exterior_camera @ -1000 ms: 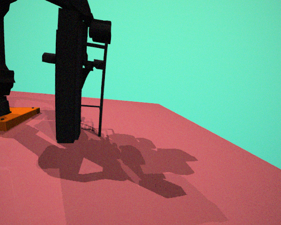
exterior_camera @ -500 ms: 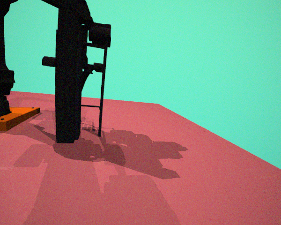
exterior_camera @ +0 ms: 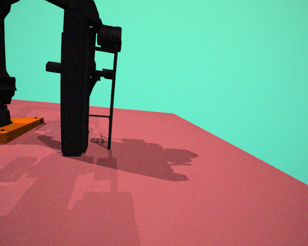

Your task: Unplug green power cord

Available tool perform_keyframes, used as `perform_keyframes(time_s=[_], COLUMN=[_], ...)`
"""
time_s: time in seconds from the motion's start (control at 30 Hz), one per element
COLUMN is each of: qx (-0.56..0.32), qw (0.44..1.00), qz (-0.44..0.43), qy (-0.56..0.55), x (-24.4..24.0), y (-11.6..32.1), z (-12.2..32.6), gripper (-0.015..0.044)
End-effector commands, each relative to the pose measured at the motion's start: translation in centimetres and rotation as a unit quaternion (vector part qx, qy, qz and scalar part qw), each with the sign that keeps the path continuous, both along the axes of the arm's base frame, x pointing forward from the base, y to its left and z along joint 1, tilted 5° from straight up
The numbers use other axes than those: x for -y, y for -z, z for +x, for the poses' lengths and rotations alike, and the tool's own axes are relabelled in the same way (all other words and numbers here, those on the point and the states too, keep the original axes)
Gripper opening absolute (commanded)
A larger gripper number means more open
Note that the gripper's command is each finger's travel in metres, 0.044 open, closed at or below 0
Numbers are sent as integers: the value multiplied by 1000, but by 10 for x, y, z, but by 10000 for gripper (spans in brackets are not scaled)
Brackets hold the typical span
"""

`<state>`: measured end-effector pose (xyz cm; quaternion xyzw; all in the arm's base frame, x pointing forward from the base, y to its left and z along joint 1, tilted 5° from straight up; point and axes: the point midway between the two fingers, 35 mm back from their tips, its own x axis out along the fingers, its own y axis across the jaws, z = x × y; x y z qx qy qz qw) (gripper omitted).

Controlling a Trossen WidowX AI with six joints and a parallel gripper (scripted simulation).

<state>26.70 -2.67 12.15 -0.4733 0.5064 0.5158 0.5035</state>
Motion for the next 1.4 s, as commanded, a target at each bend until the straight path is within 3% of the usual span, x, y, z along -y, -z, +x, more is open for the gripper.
perform_keyframes(time_s=[0.0, 0.9, 1.37], qx=[2, 0, -1], qw=[1000, 1000, 1000], qz=[1, 2, 1], qy=[0, -1, -2], x=[-5, -50, -41], y=[0, -3, -1], z=[2, 2, 1], gripper=[0, 0, 368])
